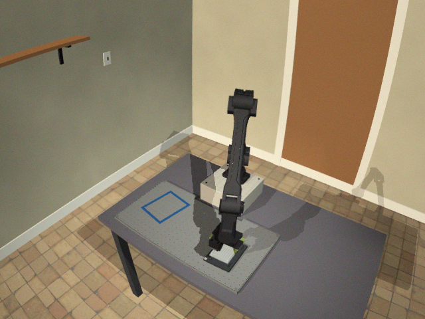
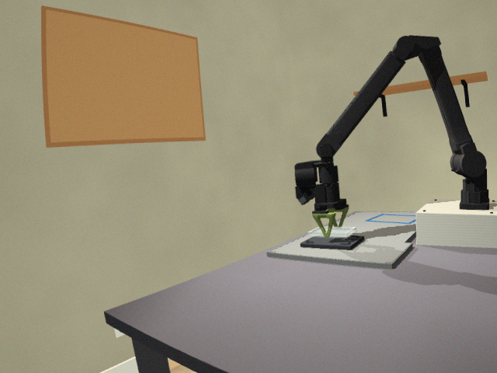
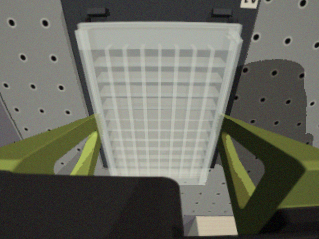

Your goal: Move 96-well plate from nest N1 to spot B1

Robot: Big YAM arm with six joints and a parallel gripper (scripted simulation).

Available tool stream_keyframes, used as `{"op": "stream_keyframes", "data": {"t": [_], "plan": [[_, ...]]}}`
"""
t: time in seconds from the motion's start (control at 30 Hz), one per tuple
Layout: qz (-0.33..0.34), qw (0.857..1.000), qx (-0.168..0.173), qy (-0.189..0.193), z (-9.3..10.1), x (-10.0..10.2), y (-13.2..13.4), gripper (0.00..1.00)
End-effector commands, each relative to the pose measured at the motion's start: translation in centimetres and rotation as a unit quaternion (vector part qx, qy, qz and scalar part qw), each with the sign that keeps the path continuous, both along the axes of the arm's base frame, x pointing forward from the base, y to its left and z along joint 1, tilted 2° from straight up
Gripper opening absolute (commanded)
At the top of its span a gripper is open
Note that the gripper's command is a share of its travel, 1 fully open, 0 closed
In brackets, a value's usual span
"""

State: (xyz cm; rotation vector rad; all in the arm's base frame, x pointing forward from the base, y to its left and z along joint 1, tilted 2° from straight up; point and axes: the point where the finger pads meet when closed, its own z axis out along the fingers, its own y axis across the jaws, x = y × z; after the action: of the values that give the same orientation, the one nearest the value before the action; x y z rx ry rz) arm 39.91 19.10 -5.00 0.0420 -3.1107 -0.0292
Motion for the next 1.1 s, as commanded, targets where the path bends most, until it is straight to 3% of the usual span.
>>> {"op": "stream_keyframes", "data": {"t": [0.0,1.07], "plan": [[-0.001,0.999,0.014,-0.036,3.5,2.7,1.2,0.0],[0.0,0.999,0.015,-0.038,8.4,2.9,0.7,0.0]]}}
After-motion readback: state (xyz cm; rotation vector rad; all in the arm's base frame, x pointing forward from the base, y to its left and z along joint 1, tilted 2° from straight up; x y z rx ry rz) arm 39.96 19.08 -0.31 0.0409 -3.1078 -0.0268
